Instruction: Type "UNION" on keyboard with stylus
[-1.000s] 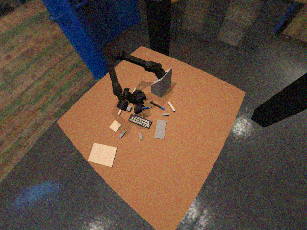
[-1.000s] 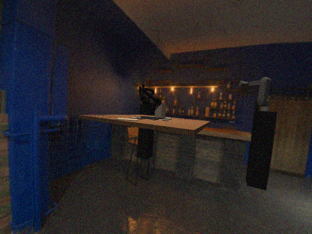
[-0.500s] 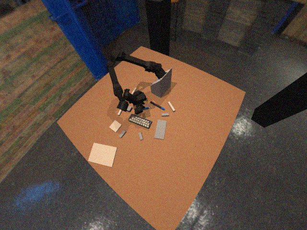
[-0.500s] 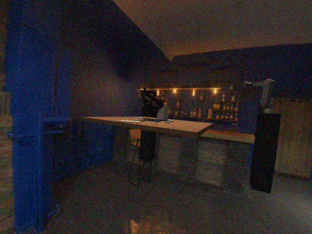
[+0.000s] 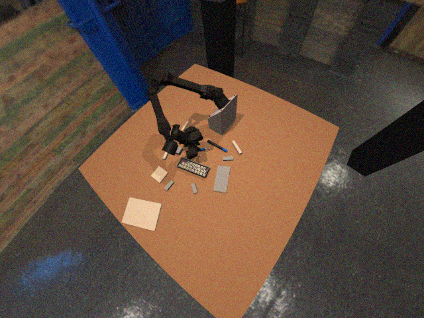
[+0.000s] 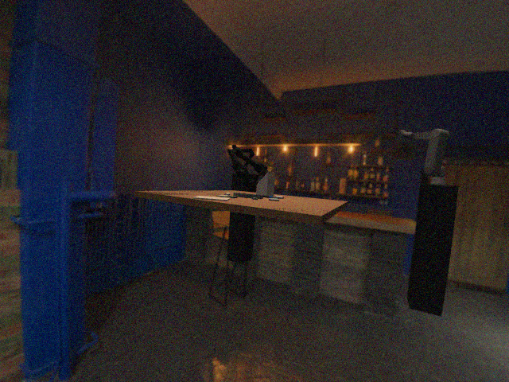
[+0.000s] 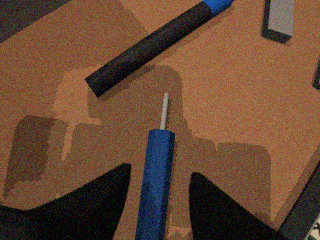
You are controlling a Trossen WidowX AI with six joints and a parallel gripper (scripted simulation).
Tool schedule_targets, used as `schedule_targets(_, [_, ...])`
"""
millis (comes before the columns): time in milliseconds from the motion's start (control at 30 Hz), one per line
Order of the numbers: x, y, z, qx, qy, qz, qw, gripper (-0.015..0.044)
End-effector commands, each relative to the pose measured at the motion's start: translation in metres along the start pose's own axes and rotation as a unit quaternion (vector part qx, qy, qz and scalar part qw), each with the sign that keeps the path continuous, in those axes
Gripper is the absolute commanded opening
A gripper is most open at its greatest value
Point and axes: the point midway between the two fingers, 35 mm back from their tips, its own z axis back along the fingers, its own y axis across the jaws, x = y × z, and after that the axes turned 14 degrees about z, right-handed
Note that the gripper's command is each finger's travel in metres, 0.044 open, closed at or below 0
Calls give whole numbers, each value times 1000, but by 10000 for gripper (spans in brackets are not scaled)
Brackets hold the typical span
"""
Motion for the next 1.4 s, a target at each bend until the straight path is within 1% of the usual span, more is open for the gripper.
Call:
schedule_targets(0, [-1, 1, -4, 4, -1, 2, 1000, 150])
schedule_targets(1367, [-15, 5, -30, 4, -1, 2, 1000, 150])
